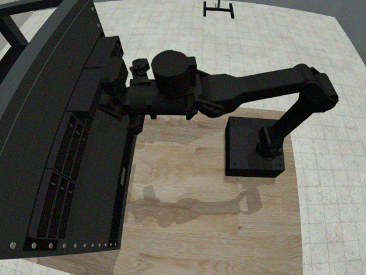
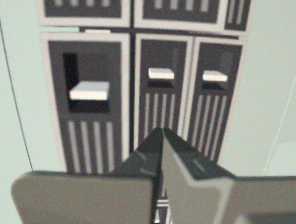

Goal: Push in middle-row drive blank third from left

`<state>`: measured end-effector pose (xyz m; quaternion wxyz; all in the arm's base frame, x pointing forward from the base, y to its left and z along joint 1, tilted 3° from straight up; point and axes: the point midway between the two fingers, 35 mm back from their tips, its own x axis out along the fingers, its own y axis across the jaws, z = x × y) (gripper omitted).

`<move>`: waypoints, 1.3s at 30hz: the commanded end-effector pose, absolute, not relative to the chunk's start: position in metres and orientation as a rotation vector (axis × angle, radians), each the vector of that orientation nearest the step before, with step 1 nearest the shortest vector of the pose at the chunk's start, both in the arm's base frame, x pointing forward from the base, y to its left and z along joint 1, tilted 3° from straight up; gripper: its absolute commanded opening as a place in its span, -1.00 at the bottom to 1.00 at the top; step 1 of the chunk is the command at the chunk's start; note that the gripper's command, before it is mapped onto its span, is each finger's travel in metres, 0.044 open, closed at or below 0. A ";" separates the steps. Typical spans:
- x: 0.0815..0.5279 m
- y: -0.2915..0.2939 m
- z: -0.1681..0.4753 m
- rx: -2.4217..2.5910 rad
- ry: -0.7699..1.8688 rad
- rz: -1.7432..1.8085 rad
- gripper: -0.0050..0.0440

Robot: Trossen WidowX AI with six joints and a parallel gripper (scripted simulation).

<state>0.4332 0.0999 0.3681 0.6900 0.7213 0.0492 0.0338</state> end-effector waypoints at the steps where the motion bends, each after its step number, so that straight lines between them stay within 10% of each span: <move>1: 0.437 0.099 0.386 1.624 0.077 0.110 -1.00; 39: 0.397 0.094 0.385 1.624 0.077 0.110 -1.00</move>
